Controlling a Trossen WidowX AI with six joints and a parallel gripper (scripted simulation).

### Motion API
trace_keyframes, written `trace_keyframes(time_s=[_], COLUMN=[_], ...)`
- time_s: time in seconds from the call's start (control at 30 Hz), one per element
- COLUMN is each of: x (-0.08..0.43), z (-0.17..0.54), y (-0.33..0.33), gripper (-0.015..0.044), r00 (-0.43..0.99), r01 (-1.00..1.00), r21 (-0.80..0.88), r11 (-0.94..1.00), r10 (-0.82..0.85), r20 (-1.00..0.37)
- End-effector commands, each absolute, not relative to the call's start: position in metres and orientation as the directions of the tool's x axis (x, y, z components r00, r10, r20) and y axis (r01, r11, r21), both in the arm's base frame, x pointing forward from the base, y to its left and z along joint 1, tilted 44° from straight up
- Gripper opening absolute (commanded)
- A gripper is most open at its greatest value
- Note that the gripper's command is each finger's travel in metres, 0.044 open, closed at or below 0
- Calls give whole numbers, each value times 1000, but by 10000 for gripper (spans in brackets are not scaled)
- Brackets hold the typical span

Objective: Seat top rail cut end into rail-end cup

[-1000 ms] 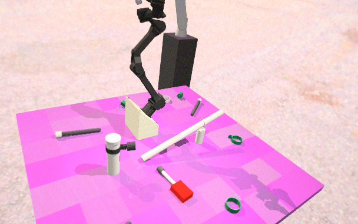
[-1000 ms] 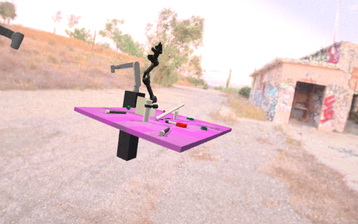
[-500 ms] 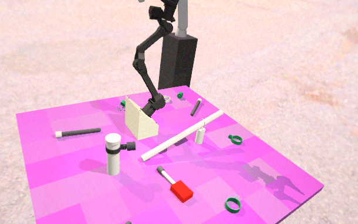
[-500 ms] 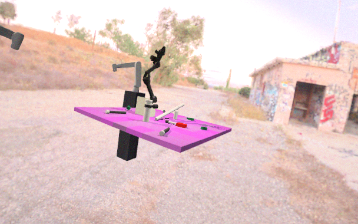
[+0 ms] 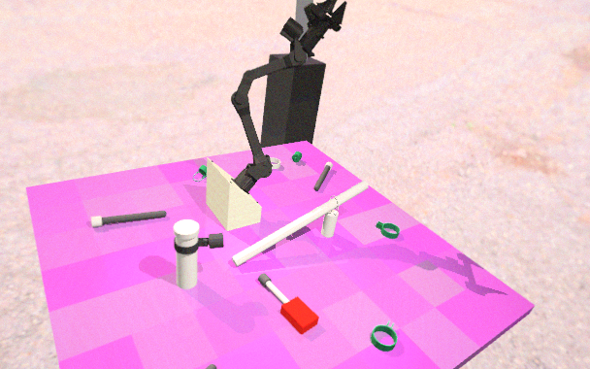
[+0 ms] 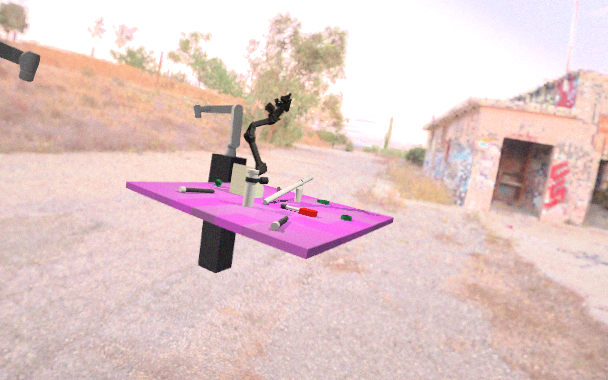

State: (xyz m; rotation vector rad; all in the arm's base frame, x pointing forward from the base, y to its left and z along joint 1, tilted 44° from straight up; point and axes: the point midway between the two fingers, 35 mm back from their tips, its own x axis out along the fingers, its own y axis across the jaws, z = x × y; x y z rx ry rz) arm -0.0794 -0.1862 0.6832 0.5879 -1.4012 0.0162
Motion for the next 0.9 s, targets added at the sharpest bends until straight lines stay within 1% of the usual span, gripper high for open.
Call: trace_keyframes(time_s=[0.0, 0.17, 0.3, 0.4, 0.5, 0.63, 0.87], x=[-51, -12, 29, 49, 94, 141, 229], z=[698, 700, 693, 684, 668, 646, 587], y=[-117, -55, -12, -3, 25, 45, 53], gripper=[440, 440, 440, 440, 440, 440, 440], r00=[242, 325, 416, 473, 572, 675, 848], r01=[-226, -102, -20, -58, -10, 23, 33], r21=[230, 65, -72, -55, -162, -271, -425], r11=[947, 993, 997, 997, 987, 962, 904], r10=[-174, -28, 74, 76, 139, 185, 199], r20=[954, 945, 906, 878, 808, 715, 490])
